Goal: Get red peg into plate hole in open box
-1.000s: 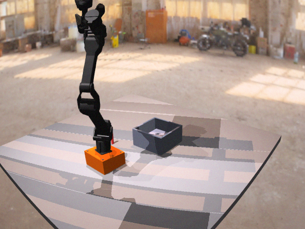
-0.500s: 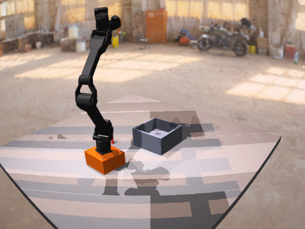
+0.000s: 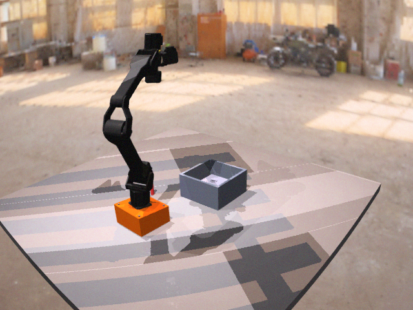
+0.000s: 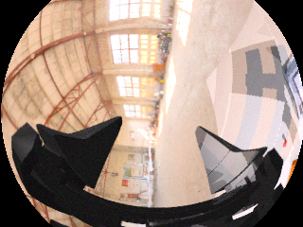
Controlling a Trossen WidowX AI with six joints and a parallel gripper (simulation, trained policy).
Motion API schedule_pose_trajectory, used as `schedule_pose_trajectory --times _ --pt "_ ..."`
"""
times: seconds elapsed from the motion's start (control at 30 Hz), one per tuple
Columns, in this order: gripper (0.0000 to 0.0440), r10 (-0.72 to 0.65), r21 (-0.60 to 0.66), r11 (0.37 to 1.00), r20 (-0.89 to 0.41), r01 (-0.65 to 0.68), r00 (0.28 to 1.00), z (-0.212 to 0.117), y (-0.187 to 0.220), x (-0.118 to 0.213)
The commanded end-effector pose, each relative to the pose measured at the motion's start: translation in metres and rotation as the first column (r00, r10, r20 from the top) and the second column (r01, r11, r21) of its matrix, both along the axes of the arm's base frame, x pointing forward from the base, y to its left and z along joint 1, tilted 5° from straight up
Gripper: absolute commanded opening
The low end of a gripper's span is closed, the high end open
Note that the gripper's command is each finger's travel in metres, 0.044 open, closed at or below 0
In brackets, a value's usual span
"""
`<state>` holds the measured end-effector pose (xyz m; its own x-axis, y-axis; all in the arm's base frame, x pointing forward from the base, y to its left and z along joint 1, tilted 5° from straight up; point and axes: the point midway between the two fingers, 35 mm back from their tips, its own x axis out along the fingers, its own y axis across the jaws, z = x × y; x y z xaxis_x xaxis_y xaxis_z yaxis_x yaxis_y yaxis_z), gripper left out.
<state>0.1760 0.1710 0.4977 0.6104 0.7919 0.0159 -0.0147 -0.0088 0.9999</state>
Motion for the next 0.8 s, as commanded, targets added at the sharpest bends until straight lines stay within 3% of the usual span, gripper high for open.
schedule_pose_trajectory --times 0.0,0.37,0.77 --pt "0.0440 -0.056 -0.111 0.993 -0.100 0.045 0.993 -0.043 0.003 0.021" --pt "0.0440 -0.164 -0.392 0.920 -0.323 0.026 0.932 -0.147 0.003 0.040" --pt "0.0440 -0.271 -0.629 0.763 -0.519 -0.148 0.811 -0.247 -0.006 0.023"
